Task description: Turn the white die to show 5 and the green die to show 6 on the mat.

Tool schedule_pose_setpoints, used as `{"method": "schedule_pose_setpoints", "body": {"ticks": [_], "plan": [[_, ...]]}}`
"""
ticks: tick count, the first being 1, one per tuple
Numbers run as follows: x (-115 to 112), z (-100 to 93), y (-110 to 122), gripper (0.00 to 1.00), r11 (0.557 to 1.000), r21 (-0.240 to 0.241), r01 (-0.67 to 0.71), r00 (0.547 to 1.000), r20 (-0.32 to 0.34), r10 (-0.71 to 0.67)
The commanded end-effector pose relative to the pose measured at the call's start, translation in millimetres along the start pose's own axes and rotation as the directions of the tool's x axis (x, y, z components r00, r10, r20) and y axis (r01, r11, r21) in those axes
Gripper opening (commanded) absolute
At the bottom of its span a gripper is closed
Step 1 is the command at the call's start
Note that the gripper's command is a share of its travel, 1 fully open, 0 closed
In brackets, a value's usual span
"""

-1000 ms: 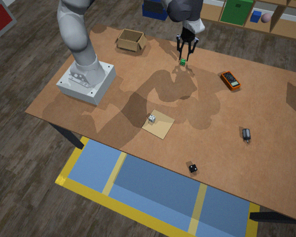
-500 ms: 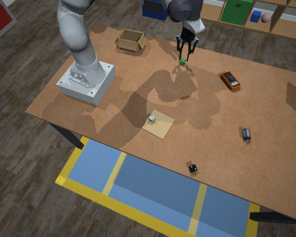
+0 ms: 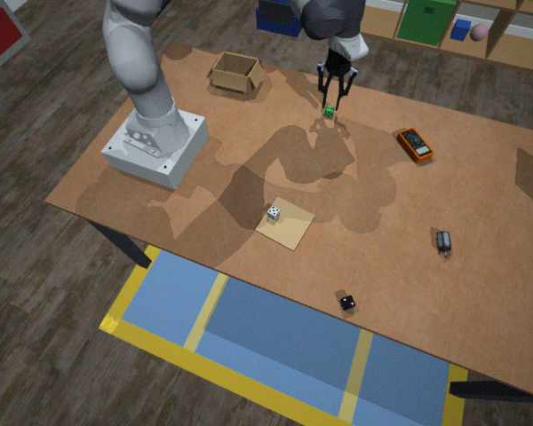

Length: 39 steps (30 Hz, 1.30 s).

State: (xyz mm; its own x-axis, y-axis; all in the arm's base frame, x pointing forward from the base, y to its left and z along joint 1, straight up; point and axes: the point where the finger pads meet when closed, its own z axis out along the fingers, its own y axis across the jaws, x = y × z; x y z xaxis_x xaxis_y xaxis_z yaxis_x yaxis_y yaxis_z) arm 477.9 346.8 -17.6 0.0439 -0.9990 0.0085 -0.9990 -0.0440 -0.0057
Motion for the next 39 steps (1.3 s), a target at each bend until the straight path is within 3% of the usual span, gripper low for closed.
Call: {"method": "schedule_pose_setpoints", "body": {"ticks": [1, 39], "plan": [[-0.7, -0.3, 0.5, 0.35, 1.0, 0.001, 0.001, 1.0, 0.002, -0.001], [-0.7, 4.2, 0.5, 0.35, 1.0, 0.001, 0.001, 1.0, 0.002, -0.001]]}}
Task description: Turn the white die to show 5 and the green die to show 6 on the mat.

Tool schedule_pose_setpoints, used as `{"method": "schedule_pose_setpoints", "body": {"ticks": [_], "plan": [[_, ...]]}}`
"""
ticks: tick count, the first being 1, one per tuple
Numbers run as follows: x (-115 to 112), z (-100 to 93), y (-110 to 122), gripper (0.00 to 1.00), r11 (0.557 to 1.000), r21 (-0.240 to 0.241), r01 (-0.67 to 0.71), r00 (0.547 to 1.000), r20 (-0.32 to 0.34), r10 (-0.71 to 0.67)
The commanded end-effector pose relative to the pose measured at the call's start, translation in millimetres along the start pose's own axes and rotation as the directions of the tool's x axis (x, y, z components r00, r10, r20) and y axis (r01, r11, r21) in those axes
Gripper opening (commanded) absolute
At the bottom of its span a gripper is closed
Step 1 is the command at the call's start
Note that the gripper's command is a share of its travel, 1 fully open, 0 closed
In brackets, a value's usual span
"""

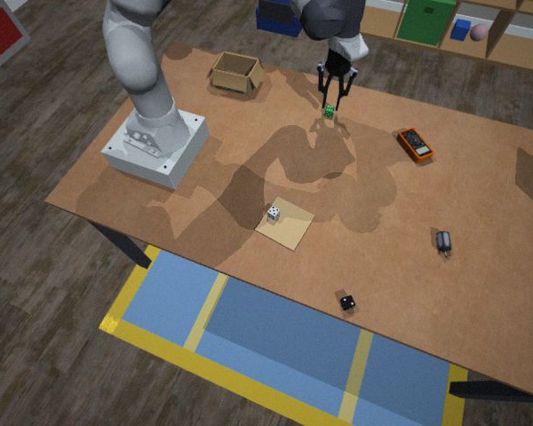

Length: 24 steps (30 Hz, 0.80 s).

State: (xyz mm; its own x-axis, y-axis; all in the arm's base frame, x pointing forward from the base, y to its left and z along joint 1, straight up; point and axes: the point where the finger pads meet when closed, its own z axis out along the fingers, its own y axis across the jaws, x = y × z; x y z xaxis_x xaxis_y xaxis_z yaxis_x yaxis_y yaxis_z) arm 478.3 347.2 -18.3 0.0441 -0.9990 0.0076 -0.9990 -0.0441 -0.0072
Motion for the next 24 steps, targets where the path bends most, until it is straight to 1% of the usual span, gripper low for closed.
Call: {"method": "schedule_pose_setpoints", "body": {"ticks": [1, 4, 6, 16, 24], "plan": [[0, 5.0, 1, 0.35, 1.0, -0.001, 0.0, 1.0, 0.002, 0.0], [0, 10.7, 1, 0.35, 1.0, -0.001, 0.0, 1.0, 0.002, 0.0], [0, 10.7, 1, 0.35, 1.0, -0.001, 0.0, 1.0, 0.002, 0.0], [0, 31.0, 1, 0.35, 1.0, -0.001, 0.0, 1.0, 0.002, 0.0], [0, 35.2, 1, 0.35, 1.0, -0.001, 0.0, 1.0, 0.002, 0.0]]}}
